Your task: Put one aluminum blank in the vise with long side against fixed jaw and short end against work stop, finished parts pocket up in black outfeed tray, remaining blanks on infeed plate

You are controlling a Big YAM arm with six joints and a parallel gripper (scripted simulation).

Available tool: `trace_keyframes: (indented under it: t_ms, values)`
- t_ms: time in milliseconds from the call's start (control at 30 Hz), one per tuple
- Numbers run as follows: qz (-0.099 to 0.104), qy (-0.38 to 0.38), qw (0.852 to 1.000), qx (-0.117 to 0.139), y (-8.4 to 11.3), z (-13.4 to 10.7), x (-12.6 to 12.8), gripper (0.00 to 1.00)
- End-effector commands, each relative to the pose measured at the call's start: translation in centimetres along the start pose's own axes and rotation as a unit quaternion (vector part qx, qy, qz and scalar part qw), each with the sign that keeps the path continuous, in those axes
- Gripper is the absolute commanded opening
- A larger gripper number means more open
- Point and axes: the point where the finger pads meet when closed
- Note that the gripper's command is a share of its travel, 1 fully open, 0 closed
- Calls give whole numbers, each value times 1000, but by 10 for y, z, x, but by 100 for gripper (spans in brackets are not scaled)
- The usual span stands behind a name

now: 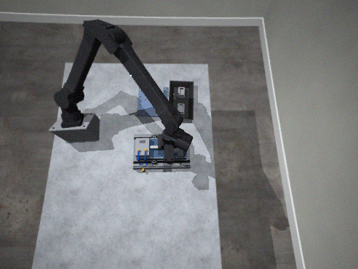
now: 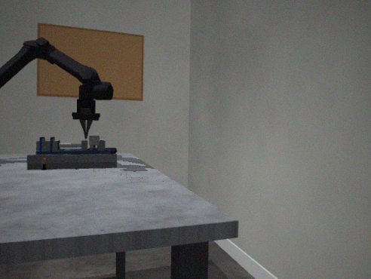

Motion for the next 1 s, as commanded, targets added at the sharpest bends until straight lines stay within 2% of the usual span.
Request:
trace_keyframes:
  t_ms: [0,967]
  values:
    - [7,12,1000,-6,-3,2,19,0]
    - [0,6,1000,-2,-3,0,23,0]
Point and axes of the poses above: the point where the finger pads meet when closed, its own y axis back along the fingers, its own x axis across the jaws, z = x × y, and after that the axes turned 2 degrees about y, right-handed
